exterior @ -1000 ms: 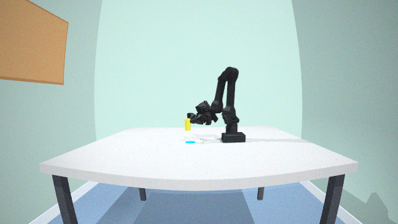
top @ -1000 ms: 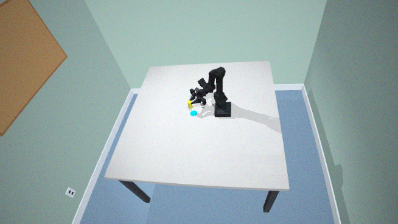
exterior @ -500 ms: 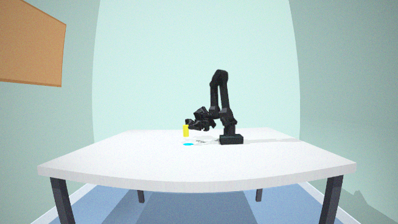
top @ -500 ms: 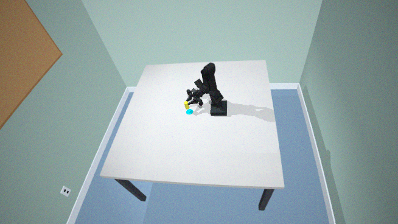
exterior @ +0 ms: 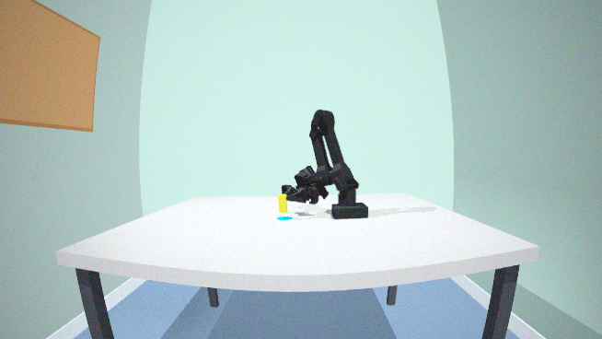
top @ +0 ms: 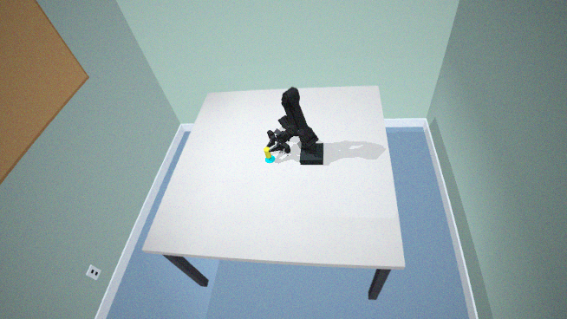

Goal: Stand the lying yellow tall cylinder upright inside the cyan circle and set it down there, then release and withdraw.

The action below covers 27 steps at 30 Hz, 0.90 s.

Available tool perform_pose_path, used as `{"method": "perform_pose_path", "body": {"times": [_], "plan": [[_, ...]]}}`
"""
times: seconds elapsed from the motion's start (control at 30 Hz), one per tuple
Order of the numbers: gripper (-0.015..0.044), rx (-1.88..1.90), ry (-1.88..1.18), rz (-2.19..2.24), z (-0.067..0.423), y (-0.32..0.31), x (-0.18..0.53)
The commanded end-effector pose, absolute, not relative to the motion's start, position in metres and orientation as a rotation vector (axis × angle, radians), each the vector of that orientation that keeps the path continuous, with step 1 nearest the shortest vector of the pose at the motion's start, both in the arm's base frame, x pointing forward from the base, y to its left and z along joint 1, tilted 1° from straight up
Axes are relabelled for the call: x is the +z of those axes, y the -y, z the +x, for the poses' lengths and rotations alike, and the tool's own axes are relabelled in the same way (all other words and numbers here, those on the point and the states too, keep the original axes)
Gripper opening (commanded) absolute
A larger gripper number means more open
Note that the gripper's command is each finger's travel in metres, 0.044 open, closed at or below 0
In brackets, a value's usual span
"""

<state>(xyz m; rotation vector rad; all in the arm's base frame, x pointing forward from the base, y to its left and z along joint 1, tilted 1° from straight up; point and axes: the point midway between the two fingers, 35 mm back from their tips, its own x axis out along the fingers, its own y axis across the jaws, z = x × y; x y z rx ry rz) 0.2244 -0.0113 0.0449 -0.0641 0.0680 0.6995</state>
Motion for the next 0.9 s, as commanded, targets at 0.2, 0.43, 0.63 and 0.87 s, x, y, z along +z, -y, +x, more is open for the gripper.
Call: {"method": "perform_pose_path", "body": {"times": [0.2,0.43,0.63,0.87], "plan": [[0.0105,0.702,-0.070,-0.055,0.221,0.008,0.035],[0.0105,0.700,-0.069,-0.061,0.220,0.008,0.025],[0.0105,0.700,-0.069,-0.062,0.219,0.008,0.022],[0.0105,0.700,-0.069,-0.062,0.219,0.008,0.022]]}}
